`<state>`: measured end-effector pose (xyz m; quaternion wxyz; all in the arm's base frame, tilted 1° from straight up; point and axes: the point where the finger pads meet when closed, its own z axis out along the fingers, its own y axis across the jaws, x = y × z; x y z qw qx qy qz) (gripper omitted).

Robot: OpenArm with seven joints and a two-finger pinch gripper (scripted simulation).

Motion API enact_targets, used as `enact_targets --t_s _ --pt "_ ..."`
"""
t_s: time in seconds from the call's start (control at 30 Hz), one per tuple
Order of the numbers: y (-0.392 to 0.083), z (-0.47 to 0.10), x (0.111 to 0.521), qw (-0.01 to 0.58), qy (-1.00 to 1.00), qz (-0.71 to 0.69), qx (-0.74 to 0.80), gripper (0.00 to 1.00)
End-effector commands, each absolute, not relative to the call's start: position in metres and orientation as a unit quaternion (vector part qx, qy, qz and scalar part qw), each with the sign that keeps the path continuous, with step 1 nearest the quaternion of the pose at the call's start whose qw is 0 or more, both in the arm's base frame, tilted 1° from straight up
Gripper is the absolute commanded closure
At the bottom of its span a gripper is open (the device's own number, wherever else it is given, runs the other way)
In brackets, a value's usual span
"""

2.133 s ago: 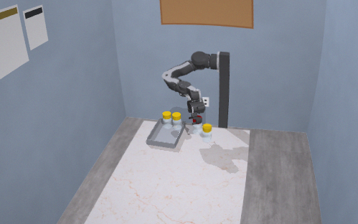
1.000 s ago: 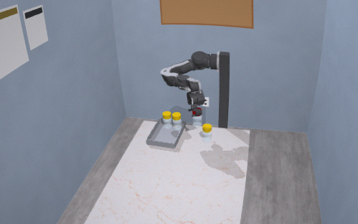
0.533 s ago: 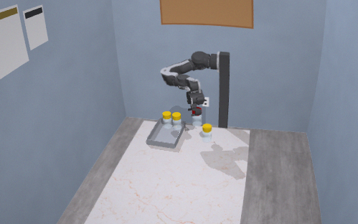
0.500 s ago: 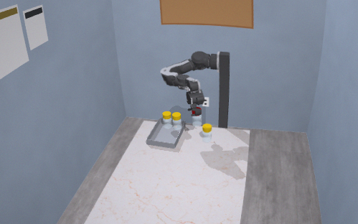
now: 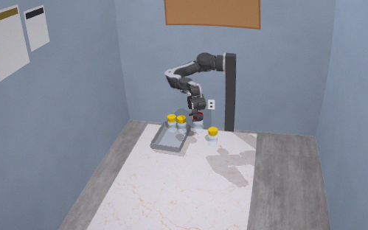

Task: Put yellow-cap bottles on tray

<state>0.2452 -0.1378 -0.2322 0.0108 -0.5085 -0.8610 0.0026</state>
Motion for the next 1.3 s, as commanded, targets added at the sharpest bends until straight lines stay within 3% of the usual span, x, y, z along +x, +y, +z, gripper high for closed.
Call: enact_targets --t_s 0.0,0.63,1.27 --pt "-0.138 -0.228 0.251 0.006 -0.864 -0.006 -0.503 1.00" --pt "-0.161 -0.229 0.284 0.007 -0.864 -0.005 -0.503 1.00" --pt "-0.165 -0.253 0.286 0.007 -0.864 -0.005 -0.503 1.00"
